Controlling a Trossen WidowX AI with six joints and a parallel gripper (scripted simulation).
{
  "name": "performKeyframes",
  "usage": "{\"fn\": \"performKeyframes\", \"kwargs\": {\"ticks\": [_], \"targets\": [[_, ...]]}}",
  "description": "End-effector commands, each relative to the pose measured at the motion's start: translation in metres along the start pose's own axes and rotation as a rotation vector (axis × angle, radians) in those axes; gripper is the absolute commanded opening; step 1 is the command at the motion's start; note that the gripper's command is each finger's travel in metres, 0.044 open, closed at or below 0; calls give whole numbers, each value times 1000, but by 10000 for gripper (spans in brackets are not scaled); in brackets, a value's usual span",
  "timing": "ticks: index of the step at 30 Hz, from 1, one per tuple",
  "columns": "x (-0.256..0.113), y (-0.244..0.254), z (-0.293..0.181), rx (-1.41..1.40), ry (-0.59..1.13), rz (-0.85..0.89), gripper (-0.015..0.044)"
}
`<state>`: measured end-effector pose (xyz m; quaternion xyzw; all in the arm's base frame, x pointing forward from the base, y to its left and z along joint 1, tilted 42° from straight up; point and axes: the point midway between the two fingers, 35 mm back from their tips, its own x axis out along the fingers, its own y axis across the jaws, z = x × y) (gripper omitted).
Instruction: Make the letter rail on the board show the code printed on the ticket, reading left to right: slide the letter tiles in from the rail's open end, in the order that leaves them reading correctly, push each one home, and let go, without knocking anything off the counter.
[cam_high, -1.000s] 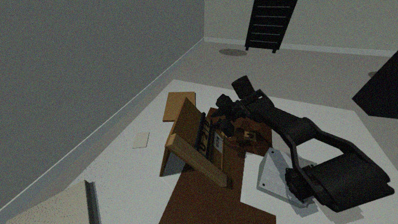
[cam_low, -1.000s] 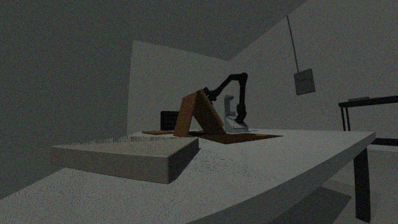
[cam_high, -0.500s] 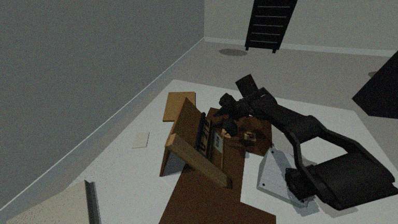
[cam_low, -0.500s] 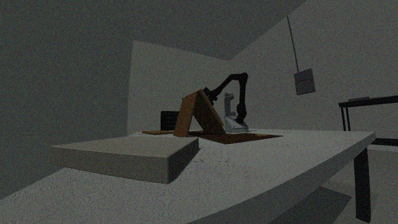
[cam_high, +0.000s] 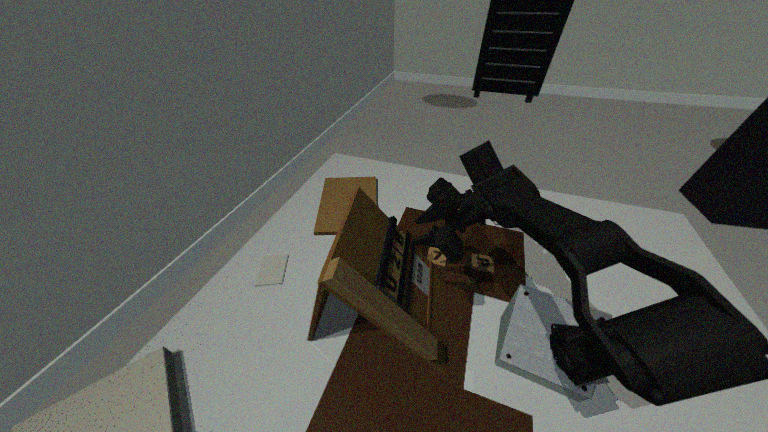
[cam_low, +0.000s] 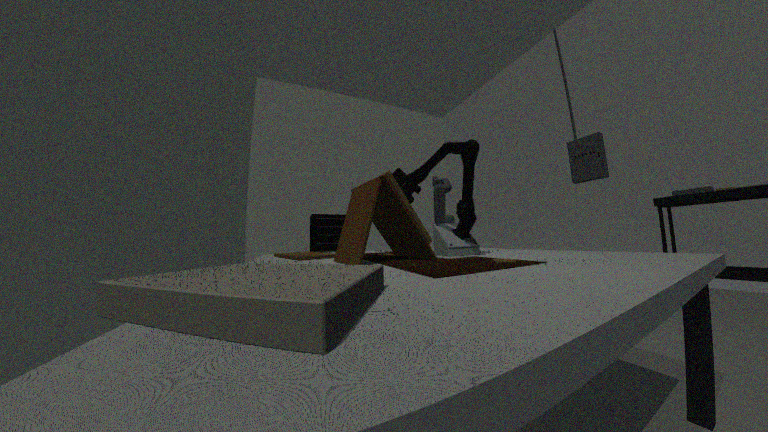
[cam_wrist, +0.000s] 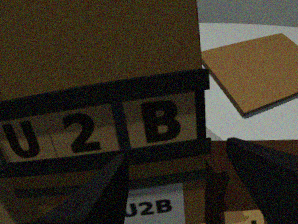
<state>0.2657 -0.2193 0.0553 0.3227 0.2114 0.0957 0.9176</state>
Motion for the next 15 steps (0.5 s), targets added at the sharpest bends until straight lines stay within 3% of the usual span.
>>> {"fn": "performKeyframes", "kwargs": {"ticks": [1,15], "targets": [[-2,1,2,-9,-4,5,295],[-5,3,5,-9,-4,5,295]]}}
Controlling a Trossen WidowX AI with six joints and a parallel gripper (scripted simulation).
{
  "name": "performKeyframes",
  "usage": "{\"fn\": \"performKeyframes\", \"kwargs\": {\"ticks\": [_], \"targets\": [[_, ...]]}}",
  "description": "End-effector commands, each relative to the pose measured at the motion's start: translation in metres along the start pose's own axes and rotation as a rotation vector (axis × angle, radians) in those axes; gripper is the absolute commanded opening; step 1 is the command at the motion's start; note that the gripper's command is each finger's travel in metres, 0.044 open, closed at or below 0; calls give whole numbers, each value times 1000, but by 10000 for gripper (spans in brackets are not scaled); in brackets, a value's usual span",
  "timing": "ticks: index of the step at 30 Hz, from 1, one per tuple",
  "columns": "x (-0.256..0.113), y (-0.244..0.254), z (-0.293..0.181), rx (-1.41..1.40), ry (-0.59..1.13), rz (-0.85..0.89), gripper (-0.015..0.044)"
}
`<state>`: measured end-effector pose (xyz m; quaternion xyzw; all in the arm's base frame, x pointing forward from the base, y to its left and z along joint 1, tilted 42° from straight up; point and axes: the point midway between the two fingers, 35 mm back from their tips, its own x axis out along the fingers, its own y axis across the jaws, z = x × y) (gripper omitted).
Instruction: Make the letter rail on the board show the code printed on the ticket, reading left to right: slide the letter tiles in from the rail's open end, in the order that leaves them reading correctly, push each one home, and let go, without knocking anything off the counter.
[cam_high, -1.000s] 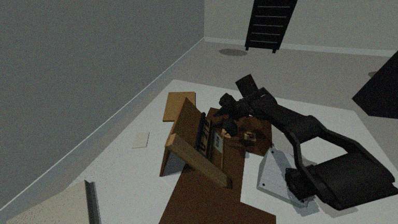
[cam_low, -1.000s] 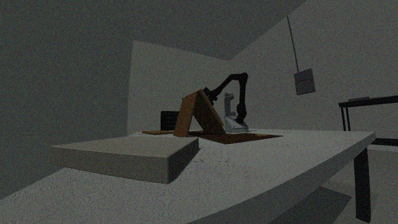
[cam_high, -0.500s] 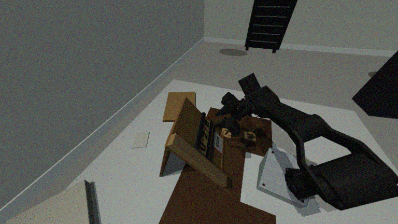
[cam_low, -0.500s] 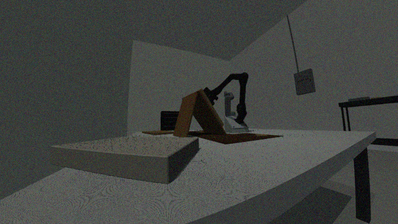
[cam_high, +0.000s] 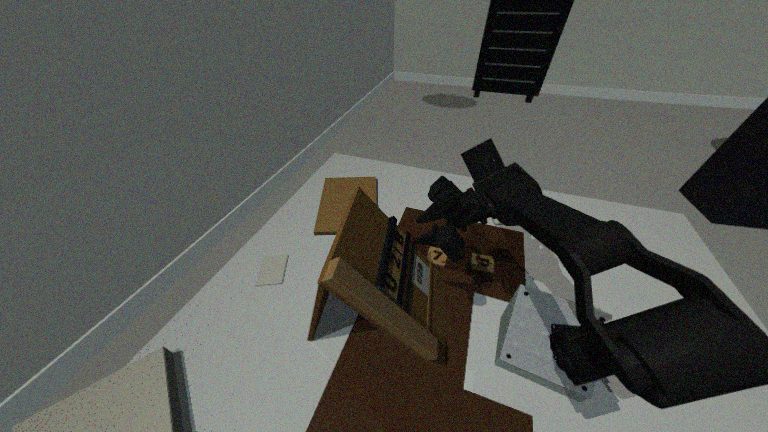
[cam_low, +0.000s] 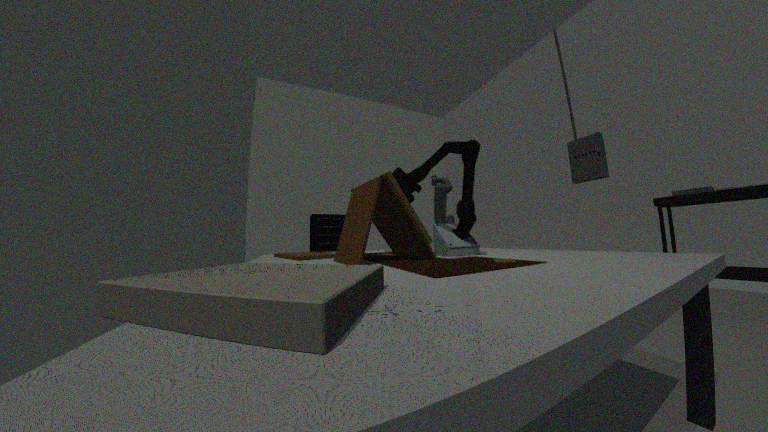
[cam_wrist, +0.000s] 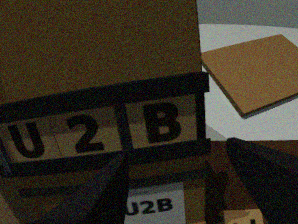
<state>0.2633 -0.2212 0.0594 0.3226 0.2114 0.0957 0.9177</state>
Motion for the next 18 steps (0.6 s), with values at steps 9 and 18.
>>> {"fn": "performKeyframes", "kwargs": {"ticks": [9,18], "targets": [[0,0,0,0,0,0,85],[0,0,0,0,0,0,0]]}}
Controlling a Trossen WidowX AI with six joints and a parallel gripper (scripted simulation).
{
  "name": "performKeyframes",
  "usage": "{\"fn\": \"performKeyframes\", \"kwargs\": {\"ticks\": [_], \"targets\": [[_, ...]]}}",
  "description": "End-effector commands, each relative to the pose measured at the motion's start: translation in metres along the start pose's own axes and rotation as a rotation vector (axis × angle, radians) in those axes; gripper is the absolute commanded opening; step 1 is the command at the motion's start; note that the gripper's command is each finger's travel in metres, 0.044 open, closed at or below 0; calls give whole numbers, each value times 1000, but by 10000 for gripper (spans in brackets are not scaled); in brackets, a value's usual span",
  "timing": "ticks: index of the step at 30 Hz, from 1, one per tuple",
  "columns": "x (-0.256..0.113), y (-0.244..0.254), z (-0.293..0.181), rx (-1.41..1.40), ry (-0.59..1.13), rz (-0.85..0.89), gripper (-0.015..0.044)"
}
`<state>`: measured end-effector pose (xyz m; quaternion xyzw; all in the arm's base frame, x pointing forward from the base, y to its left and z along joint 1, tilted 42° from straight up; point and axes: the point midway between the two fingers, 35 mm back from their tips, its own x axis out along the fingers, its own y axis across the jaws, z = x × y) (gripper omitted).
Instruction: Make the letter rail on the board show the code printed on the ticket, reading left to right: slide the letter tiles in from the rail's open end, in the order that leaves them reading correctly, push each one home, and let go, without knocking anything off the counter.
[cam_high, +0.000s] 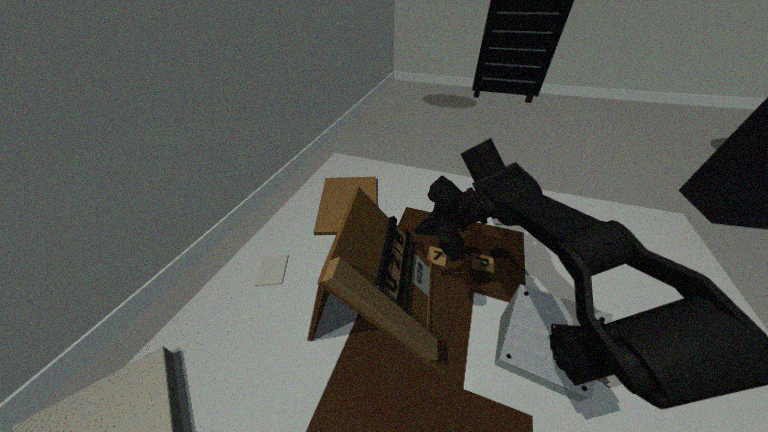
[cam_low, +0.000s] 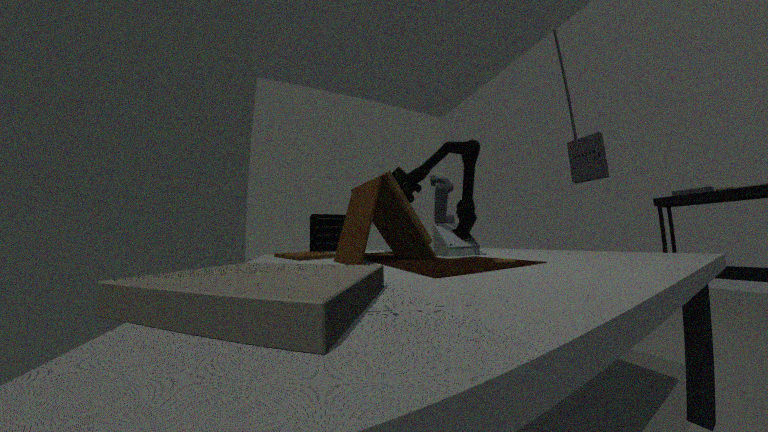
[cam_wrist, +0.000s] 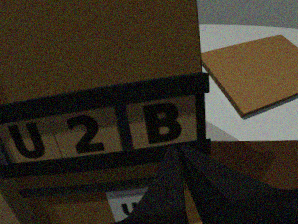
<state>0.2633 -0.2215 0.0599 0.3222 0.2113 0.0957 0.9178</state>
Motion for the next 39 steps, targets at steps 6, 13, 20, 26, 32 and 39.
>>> {"fn": "performKeyframes", "kwargs": {"ticks": [6,13,20,26,32,39], "targets": [[4,-8,4,5,43,-15,0],[17,-32,19,14,277,-57,0],[22,-35,25,0,549,-35,0],[20,-30,27,-14,690,2,0],[20,-30,27,-14,690,2,0],[23,-29,28,-14,690,2,0]]}}
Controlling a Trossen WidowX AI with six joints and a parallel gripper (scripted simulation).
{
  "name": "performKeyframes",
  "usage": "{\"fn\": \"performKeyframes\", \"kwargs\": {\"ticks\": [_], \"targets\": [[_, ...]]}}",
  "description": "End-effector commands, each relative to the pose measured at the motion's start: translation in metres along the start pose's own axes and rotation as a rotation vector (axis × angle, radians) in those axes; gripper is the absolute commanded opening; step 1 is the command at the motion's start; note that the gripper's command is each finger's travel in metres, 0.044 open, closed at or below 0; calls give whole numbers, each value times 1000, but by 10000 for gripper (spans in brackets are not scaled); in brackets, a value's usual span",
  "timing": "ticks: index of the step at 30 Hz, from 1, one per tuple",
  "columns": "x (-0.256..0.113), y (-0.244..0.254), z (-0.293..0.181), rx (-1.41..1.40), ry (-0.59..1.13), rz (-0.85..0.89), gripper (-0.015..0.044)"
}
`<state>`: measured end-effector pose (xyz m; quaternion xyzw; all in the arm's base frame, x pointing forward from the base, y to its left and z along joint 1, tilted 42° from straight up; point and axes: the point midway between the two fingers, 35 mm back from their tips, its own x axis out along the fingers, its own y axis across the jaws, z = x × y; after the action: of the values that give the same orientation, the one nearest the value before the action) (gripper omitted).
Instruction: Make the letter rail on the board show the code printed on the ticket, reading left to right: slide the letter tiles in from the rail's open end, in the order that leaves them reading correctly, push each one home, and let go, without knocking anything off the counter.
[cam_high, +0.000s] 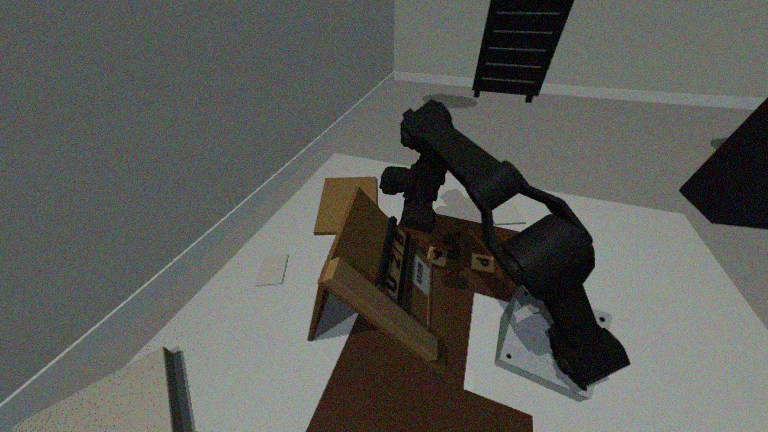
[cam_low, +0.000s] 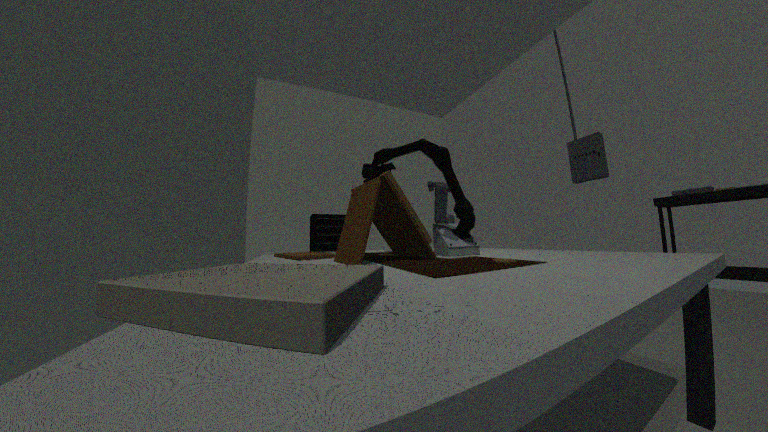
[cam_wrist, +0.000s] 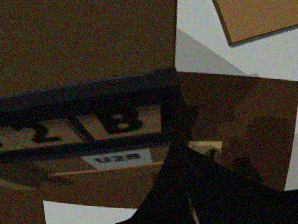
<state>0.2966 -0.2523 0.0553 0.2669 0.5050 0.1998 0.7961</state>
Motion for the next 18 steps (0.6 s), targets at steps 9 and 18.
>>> {"fn": "performKeyframes", "kwargs": {"ticks": [9,18], "targets": [[5,-1,4,-3,8,0,0],[9,-2,6,-3,8,0,0]]}}
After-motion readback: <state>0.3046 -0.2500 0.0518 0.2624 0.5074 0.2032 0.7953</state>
